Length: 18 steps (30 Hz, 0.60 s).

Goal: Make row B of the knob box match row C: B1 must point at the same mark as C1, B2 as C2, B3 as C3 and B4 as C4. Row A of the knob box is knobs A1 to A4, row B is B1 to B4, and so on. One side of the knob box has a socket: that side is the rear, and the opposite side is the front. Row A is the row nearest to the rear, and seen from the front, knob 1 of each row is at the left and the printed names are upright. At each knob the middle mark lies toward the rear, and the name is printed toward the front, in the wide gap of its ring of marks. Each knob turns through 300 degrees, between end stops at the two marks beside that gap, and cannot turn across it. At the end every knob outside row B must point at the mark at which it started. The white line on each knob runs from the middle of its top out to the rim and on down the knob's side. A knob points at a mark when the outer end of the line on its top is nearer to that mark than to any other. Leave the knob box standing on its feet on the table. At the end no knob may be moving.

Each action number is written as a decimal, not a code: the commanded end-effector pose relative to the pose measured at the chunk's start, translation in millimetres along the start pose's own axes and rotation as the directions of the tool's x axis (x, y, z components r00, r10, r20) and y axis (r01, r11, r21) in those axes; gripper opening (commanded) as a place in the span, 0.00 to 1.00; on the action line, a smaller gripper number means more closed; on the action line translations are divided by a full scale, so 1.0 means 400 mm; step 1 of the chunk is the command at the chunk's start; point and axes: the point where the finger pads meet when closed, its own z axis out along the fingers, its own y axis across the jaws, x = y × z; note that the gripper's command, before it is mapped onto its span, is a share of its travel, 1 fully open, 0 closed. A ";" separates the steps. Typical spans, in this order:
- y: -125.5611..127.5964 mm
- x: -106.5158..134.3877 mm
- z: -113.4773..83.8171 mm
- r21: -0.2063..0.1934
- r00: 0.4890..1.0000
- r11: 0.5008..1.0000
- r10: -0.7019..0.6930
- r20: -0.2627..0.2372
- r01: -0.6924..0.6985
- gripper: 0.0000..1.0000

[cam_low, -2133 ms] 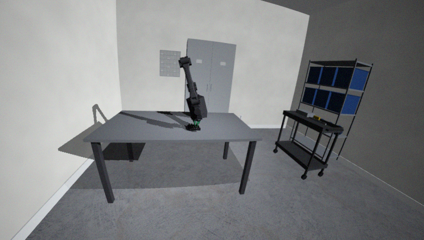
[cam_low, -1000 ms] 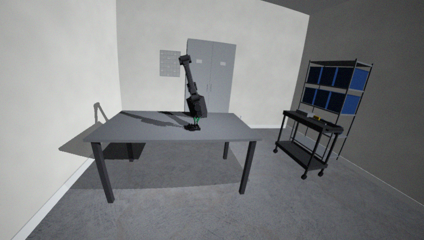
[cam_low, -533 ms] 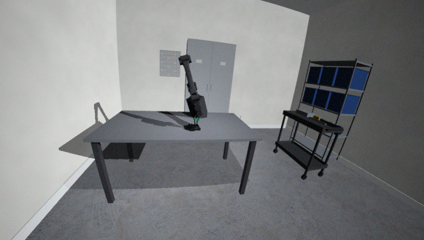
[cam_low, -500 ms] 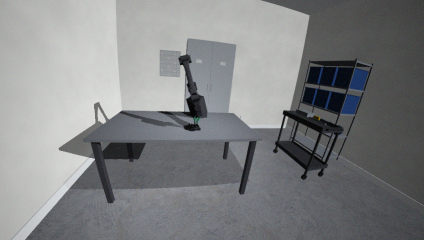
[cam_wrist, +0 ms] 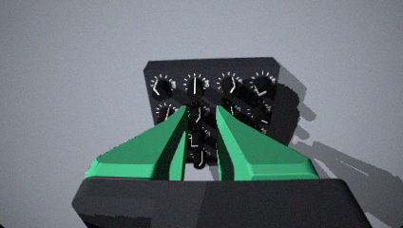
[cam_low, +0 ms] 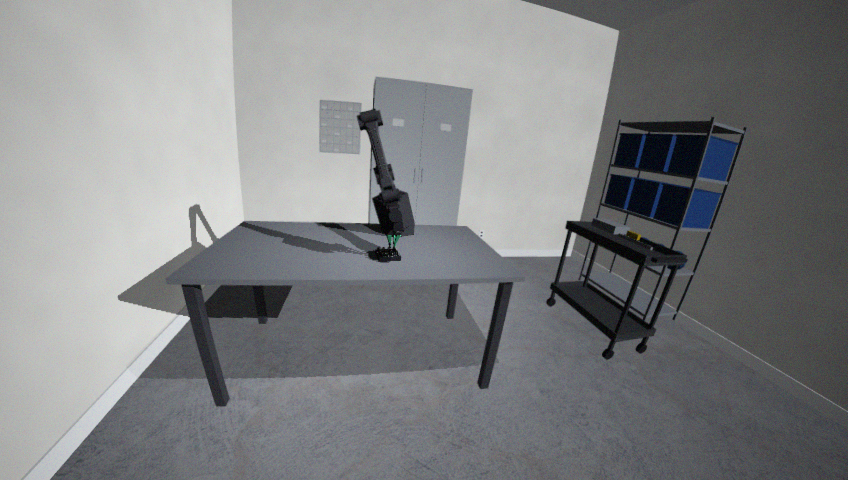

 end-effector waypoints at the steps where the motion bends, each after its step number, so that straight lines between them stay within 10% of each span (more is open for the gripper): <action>1: 0.015 0.002 -0.019 0.000 1.000 1.000 -0.001 0.002 0.001 0.19; 18: 0.014 -0.010 -0.050 -0.004 0.879 0.879 0.476 0.015 -0.476 0.19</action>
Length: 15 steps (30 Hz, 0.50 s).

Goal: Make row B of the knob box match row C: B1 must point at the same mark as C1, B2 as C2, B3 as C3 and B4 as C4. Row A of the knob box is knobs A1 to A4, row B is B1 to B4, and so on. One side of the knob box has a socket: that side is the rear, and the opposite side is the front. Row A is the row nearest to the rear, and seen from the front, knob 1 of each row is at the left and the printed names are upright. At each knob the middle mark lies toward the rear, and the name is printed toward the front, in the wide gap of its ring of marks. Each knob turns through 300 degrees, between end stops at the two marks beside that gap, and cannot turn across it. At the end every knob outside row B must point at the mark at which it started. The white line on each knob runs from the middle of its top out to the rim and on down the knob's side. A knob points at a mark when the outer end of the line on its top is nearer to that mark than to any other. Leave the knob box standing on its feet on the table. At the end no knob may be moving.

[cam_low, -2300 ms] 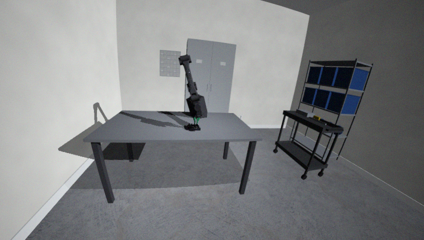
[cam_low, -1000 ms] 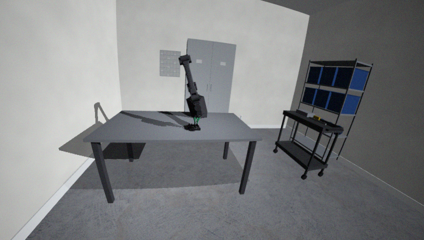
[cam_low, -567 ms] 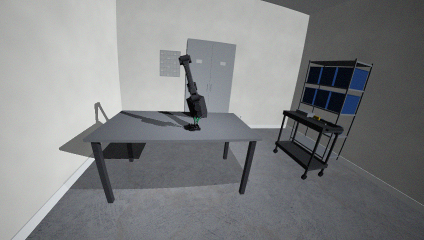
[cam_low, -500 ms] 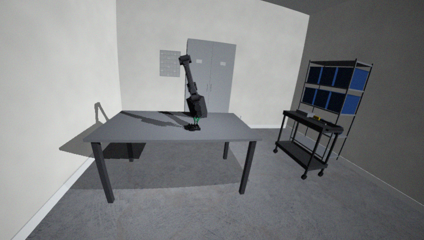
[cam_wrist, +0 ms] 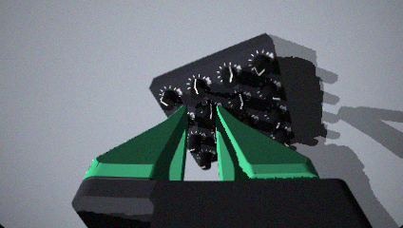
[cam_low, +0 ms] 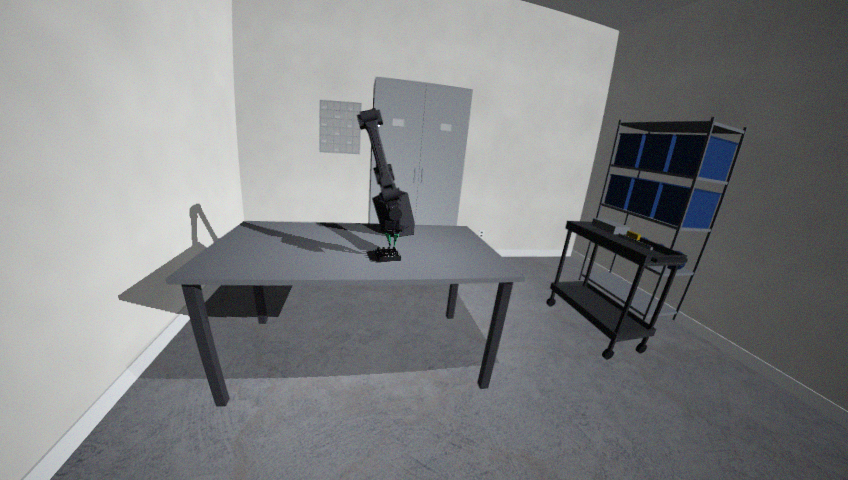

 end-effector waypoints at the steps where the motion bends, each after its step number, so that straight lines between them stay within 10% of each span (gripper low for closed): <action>1: 0.014 0.000 -0.036 -0.002 0.988 0.988 0.156 0.010 -0.156 0.19; 15: 0.016 0.000 -0.048 -0.004 0.879 0.879 0.476 0.009 -0.476 0.19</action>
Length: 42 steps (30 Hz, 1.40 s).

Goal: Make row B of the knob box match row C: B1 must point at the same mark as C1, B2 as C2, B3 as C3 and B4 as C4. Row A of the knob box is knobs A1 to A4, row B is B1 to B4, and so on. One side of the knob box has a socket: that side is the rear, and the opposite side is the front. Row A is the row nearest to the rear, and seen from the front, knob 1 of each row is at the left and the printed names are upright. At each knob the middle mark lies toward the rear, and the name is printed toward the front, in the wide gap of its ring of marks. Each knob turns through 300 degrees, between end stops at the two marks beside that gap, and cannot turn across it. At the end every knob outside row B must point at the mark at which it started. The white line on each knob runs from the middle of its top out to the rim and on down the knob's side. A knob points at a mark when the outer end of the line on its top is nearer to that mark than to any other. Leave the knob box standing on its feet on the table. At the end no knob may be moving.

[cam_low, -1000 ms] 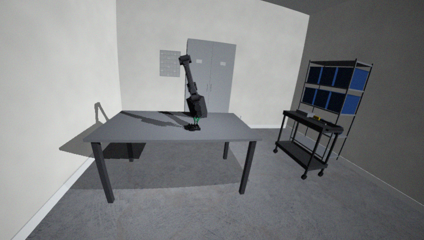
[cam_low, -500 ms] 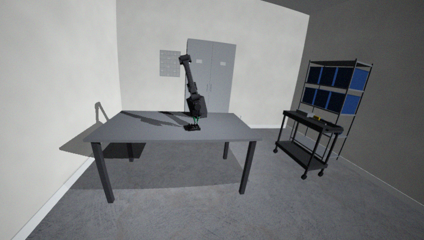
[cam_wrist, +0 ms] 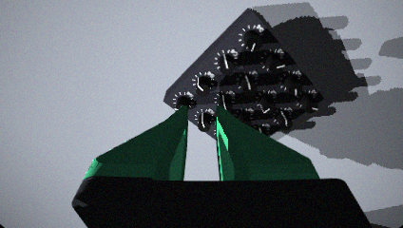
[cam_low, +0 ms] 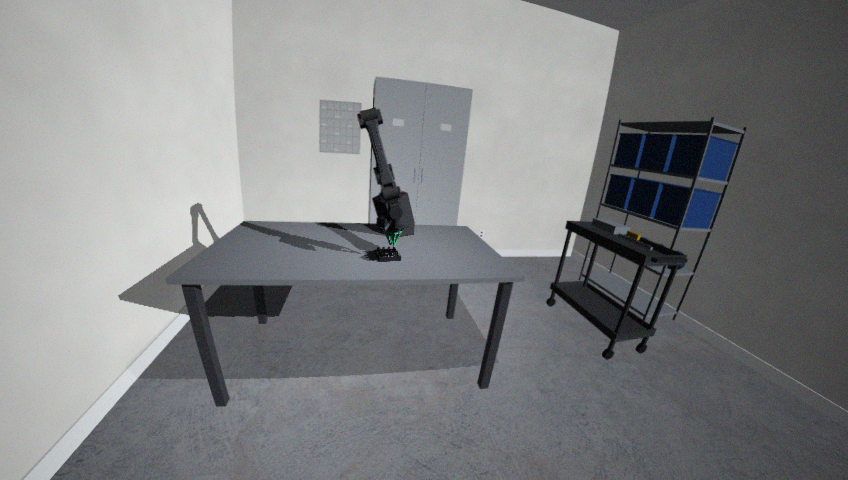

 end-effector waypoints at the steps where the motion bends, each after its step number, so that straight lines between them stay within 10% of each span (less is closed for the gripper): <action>1: 0.011 0.012 -0.028 0.002 0.988 0.988 0.156 0.004 -0.156 0.19; 15: 0.012 0.013 -0.042 0.001 0.866 0.866 0.500 0.005 -0.500 0.19; 42: 0.013 0.012 -0.044 -0.001 0.863 0.863 0.506 0.004 -0.506 0.19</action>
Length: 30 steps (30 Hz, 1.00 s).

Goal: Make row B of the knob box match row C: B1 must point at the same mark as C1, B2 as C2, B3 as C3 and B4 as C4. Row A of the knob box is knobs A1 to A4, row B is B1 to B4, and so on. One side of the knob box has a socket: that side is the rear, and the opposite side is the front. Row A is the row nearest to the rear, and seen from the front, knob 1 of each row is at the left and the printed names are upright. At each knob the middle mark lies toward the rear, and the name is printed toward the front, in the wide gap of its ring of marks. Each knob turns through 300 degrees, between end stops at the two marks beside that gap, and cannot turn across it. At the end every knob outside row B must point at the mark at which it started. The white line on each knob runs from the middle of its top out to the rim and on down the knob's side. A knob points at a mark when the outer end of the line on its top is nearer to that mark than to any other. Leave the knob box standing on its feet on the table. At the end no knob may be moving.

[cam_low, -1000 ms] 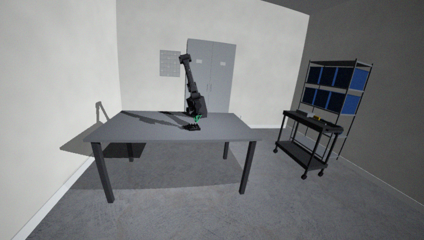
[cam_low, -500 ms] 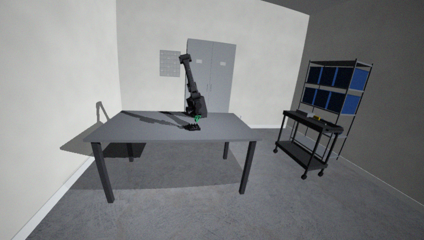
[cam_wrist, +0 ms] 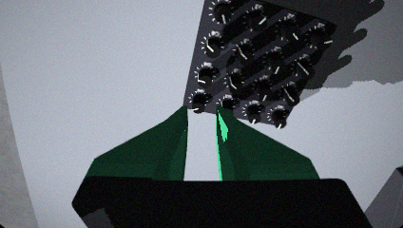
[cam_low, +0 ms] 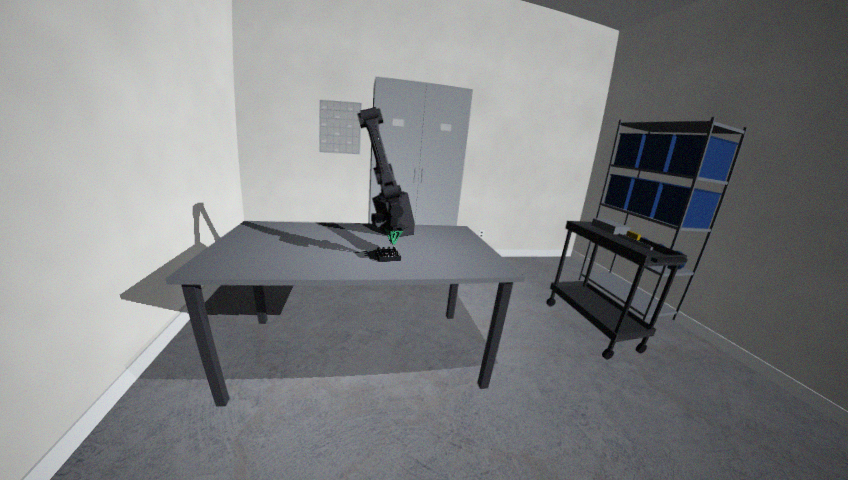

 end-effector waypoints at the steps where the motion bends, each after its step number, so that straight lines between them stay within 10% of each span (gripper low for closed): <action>1: 0.008 0.010 -0.029 -0.011 1.000 1.000 -0.003 0.007 0.003 0.19; 30: -0.001 0.002 0.020 0.001 1.000 1.000 0.000 0.005 0.000 0.19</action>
